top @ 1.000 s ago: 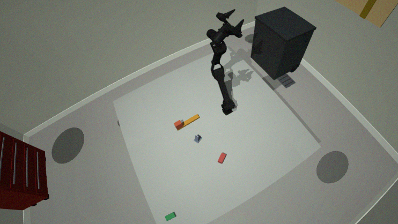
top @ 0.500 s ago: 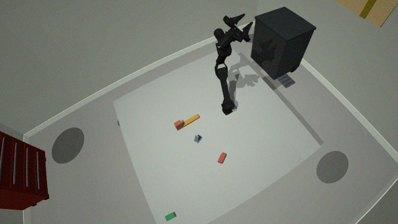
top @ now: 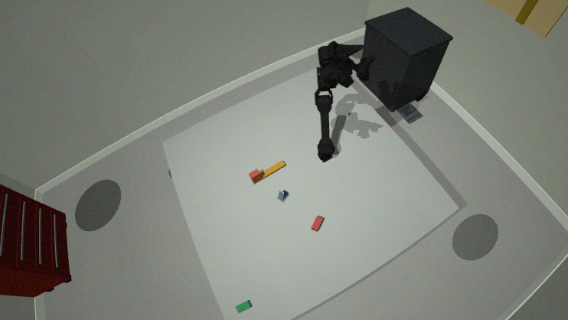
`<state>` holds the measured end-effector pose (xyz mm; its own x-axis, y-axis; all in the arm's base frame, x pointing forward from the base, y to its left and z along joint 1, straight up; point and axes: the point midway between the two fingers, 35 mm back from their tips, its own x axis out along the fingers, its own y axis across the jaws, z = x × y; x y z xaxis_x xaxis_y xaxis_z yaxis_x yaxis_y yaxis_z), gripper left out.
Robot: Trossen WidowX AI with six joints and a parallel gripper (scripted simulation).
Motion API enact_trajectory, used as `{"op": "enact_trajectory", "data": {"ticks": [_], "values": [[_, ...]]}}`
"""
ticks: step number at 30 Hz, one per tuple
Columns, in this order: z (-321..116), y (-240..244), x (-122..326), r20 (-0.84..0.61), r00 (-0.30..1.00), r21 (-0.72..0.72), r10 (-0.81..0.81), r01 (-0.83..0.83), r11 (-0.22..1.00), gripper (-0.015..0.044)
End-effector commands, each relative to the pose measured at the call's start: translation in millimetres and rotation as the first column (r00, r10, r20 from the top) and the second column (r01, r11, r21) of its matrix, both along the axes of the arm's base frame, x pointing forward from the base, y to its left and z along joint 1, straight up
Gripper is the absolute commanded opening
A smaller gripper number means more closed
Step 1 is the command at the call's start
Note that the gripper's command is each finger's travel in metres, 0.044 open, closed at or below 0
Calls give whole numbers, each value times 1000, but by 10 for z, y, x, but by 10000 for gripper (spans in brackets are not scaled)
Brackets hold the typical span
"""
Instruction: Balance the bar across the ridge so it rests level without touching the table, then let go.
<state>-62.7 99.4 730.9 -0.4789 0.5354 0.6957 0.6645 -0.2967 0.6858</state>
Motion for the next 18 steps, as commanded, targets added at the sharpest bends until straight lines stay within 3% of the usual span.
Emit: {"op": "enact_trajectory", "data": {"ticks": [1,18], "values": [[-66,343,280,-62,994,-74,-94,90,993,315],[-724,1340,1750,-296,824,-472,-482,313,824,315]]}}
